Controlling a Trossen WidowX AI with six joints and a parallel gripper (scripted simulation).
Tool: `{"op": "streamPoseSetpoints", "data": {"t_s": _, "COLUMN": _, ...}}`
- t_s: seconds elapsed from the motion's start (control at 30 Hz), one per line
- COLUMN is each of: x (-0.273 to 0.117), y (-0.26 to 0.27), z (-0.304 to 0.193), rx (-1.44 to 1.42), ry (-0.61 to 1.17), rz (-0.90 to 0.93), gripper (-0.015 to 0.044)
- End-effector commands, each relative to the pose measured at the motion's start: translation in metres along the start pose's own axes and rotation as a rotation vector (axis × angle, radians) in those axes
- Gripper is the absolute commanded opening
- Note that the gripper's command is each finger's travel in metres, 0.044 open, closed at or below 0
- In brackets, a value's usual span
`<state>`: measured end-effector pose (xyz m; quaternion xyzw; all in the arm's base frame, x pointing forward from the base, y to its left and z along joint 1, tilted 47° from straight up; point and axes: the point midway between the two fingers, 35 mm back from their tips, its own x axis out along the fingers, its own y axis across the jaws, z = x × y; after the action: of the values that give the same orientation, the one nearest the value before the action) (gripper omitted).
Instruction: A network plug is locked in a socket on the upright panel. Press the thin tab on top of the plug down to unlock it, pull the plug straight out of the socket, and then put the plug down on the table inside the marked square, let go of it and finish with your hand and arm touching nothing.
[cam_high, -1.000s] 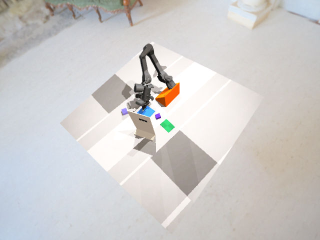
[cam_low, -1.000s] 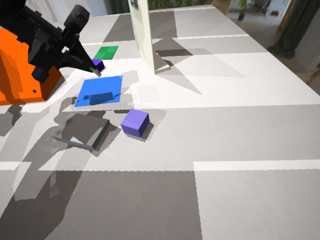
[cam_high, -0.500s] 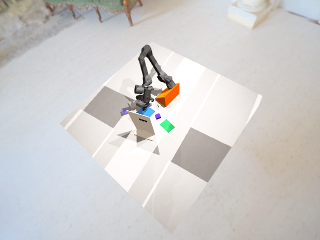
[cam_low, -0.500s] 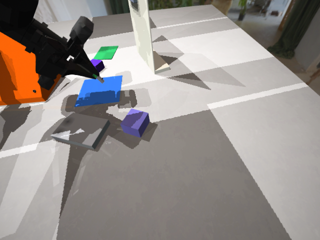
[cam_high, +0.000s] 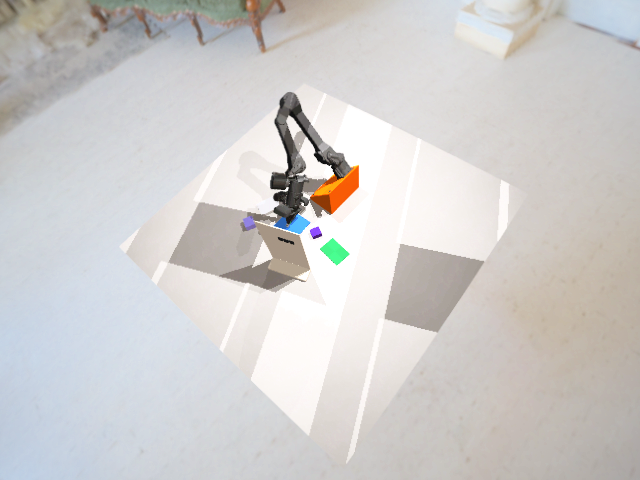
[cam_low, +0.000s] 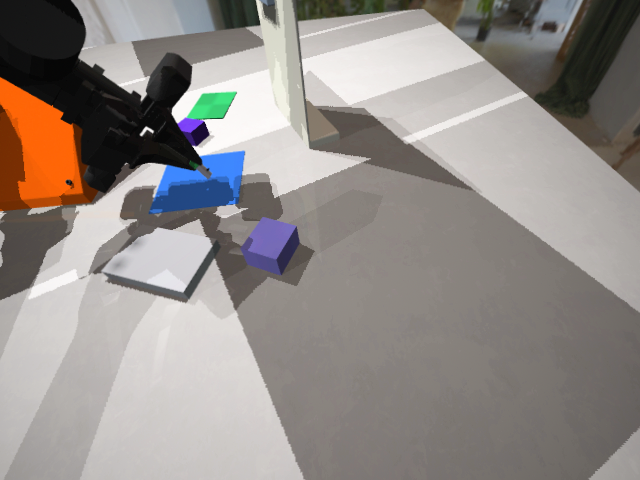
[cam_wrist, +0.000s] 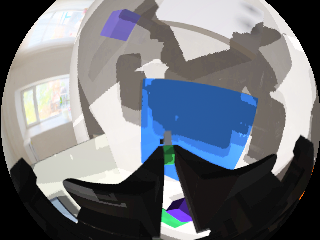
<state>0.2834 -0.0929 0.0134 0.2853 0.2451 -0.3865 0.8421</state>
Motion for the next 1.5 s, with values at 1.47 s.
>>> {"op": "streamPoseSetpoints", "data": {"t_s": 1.47, "x": -0.007, "y": -0.004, "z": 0.000, "rx": -0.006, "ry": 0.007, "rz": -0.005, "gripper": 0.0156}}
